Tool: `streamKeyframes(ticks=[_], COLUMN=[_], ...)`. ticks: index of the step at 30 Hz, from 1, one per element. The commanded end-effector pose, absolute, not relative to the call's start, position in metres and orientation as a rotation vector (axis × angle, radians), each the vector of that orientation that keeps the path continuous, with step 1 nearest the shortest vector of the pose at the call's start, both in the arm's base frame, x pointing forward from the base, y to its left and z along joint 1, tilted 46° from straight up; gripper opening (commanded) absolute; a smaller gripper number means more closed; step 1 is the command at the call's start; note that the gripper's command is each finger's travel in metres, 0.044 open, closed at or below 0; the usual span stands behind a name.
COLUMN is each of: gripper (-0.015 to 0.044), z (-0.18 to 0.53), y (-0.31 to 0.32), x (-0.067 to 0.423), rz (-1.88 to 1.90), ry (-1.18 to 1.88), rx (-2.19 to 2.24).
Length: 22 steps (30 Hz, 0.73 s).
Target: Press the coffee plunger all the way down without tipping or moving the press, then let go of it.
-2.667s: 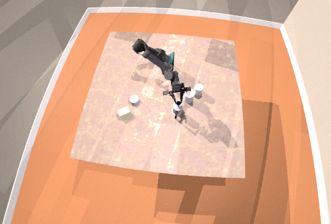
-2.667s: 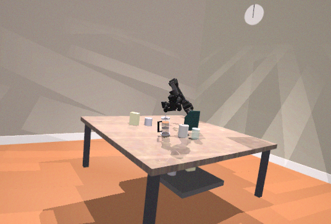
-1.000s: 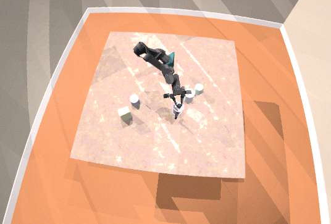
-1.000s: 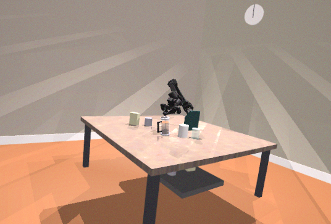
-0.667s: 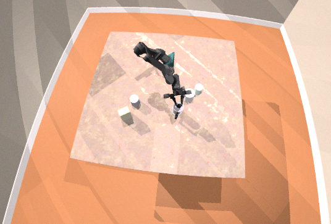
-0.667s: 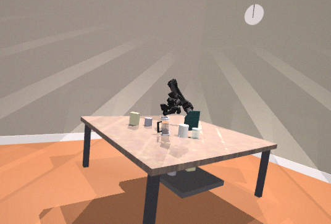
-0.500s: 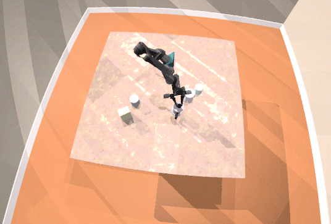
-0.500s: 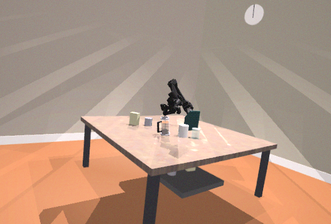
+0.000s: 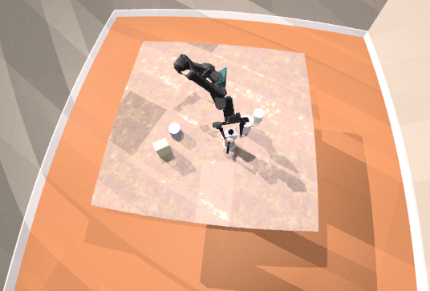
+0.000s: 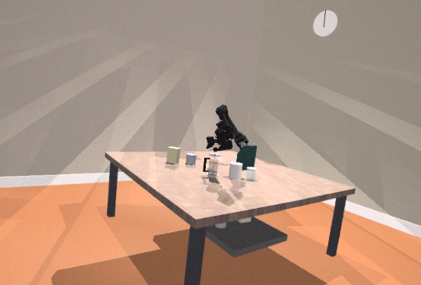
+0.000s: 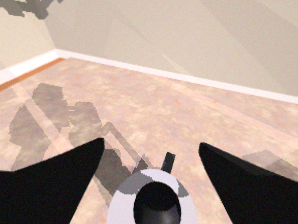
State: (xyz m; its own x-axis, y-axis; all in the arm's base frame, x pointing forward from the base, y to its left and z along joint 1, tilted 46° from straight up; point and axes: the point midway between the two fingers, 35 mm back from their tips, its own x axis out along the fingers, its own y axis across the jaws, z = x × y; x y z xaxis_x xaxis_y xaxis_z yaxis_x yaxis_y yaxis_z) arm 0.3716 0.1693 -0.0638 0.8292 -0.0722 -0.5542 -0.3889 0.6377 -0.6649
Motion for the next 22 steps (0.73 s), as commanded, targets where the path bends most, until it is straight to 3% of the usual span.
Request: streamKeyframes(ticks=[1,10,22], gripper=[0.044,0.044,0.044], z=[-0.062,0.0,-0.001], y=[0.171,0.212,0.213], x=[0.371,0.336,0.335], rz=[0.193,0.192,0.195], ry=[0.583,0.596,0.597], rx=[-0.872,-0.878,-0.879])
